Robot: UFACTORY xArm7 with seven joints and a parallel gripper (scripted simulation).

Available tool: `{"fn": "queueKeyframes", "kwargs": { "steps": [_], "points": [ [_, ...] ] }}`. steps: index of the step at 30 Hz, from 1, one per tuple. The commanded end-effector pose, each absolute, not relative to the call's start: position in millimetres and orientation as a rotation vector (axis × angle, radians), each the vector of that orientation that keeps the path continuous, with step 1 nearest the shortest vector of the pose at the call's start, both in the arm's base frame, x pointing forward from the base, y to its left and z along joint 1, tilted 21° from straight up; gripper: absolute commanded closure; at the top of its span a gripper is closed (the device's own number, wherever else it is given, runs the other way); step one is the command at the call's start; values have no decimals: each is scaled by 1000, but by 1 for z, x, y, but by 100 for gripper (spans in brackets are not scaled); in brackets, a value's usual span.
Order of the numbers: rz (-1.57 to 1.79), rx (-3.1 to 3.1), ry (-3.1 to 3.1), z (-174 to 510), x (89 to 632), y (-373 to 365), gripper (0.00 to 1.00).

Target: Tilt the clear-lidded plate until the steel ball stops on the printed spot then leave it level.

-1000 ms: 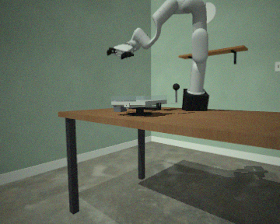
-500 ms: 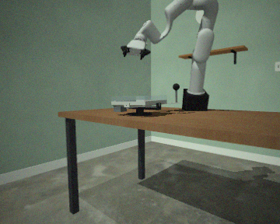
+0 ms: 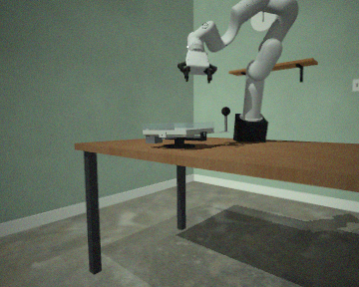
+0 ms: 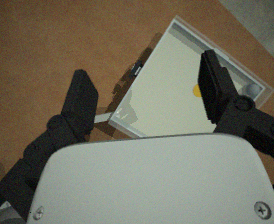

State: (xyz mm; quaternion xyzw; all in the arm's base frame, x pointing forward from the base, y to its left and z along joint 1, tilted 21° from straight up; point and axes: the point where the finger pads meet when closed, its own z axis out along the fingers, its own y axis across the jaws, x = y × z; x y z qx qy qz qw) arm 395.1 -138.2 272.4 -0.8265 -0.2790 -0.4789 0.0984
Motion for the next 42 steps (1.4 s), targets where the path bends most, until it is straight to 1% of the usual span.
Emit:
{"fn": "queueKeyframes", "kwargs": {
  "steps": [1,5,7,13,19,22,26,32,33,42],
  "points": [
    [-1323,-2478,-864,263,384,-119,0],
    [-1266,-2498,-886,256,377,-109,0],
    [-1128,-2552,-933,240,357,-88,0],
    [-927,-2643,-988,214,326,-67,0],
    [-738,-2744,-1022,190,294,-59,0],
    [-724,-2752,-1023,188,292,-59,0],
    [-583,-2838,-1035,171,266,-61,0],
    [-548,-2861,-1036,167,260,-62,0],
    [-548,-2861,-1036,167,260,-62,39],
    [-548,-2861,-1036,167,260,-62,39]
  ]
}}
